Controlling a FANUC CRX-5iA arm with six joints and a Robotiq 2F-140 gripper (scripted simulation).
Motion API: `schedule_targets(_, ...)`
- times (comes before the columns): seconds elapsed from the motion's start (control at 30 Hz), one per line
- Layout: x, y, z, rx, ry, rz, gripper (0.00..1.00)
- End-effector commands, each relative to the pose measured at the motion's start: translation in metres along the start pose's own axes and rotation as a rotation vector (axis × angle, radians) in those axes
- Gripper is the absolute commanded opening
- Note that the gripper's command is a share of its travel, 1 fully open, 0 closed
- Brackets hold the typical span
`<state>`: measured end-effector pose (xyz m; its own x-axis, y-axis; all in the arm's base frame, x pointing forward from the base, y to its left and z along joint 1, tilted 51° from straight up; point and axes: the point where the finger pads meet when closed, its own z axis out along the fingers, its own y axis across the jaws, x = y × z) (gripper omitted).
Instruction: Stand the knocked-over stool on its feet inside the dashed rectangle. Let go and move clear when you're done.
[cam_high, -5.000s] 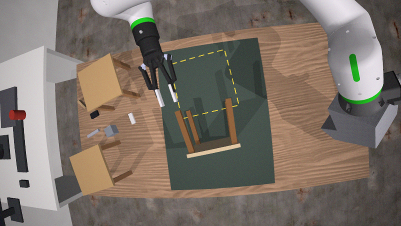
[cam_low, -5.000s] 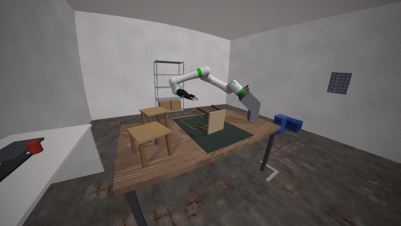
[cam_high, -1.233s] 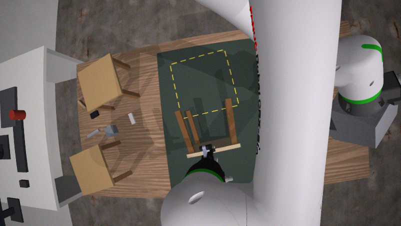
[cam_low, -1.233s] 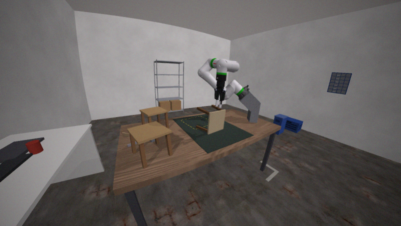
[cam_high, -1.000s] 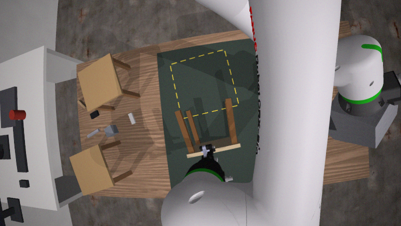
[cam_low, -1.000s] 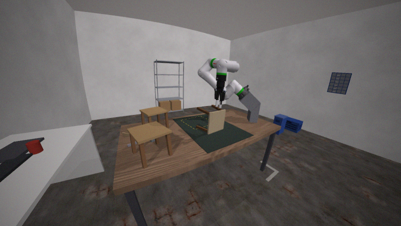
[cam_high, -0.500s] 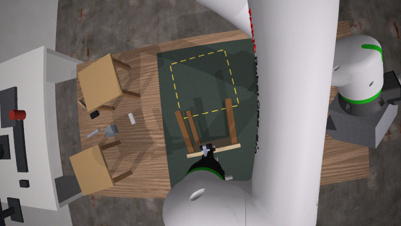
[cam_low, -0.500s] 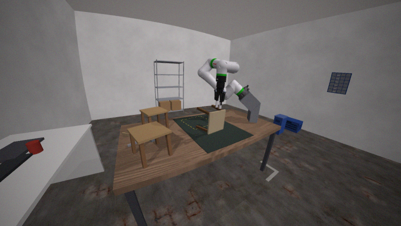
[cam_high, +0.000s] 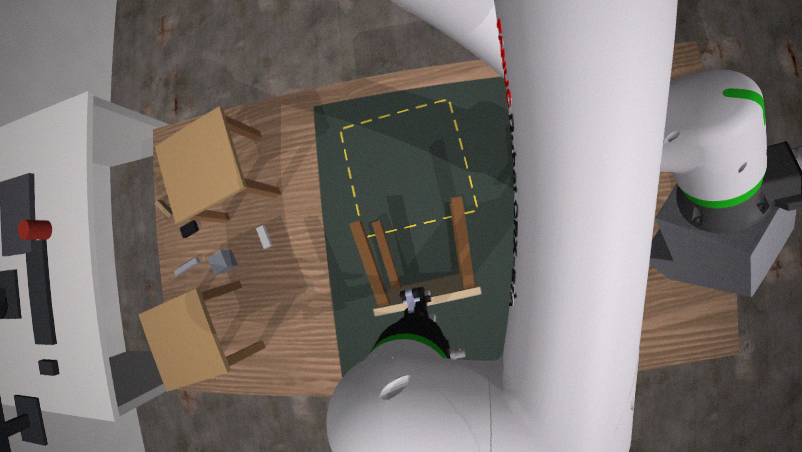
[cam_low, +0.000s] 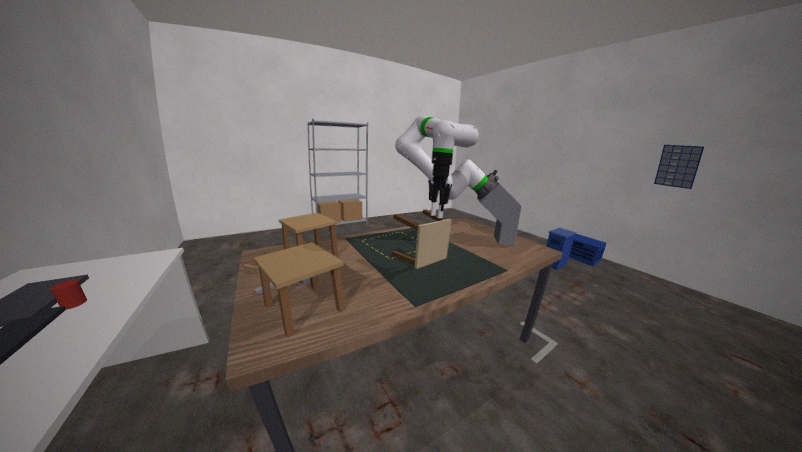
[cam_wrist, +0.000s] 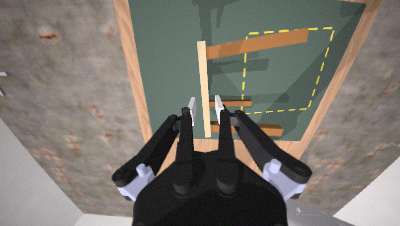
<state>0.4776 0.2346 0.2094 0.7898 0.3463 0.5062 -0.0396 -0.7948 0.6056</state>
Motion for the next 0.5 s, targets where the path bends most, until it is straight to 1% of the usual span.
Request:
schedule_targets(0.0, 0.000, 0.000, 0.002, 0.001, 0.001, 0.000, 0.33)
schedule_targets(0.17, 0.000, 0.000, 0.013, 0.001, 0.001, 0.000, 0.33)
schedule_targets(0.23, 0.000, 0.000, 0.013, 0.001, 0.001, 0.000, 0.33)
schedule_targets(0.47, 0.001, 0.000, 0.037, 0.001, 0.001, 0.000, 0.33)
